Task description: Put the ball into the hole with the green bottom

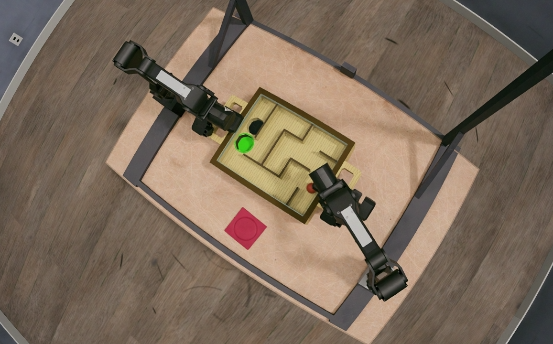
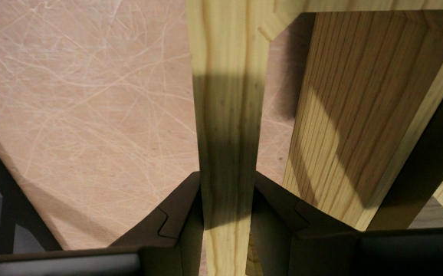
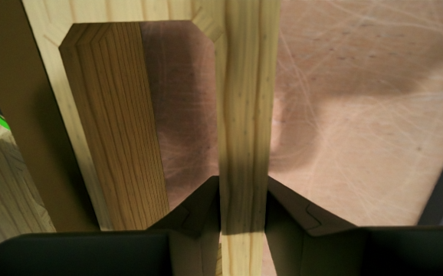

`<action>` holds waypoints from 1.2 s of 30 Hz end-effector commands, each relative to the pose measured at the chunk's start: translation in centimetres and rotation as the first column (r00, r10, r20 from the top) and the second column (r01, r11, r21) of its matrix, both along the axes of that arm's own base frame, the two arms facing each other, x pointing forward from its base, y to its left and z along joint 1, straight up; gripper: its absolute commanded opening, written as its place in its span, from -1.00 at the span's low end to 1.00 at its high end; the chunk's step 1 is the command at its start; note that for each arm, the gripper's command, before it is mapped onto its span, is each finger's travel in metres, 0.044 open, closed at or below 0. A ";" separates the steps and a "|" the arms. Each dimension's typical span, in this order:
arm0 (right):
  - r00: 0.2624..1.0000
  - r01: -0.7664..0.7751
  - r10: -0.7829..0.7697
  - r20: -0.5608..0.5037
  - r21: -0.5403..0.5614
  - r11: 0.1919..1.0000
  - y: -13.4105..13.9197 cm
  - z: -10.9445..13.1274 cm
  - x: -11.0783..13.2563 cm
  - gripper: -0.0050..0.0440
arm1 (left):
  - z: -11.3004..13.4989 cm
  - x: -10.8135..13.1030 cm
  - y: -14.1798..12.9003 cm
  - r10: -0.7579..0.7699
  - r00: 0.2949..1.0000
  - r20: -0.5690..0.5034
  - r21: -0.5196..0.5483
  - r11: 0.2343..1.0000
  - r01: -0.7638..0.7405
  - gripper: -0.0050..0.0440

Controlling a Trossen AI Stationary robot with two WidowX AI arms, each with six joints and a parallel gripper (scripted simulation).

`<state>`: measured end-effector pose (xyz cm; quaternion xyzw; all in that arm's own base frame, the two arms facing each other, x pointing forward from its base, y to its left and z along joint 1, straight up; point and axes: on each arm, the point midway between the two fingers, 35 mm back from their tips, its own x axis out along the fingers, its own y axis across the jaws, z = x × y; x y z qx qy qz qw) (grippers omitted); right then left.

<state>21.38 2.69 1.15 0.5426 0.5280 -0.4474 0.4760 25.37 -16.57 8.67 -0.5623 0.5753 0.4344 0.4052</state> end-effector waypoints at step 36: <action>1.000 -0.007 0.007 0.019 0.012 1.000 0.1 1.1 0.4 -1.00 | 1.2 0.0 -0.6 -0.010 0.999 0.040 -0.037 0.999 0.012 -1.00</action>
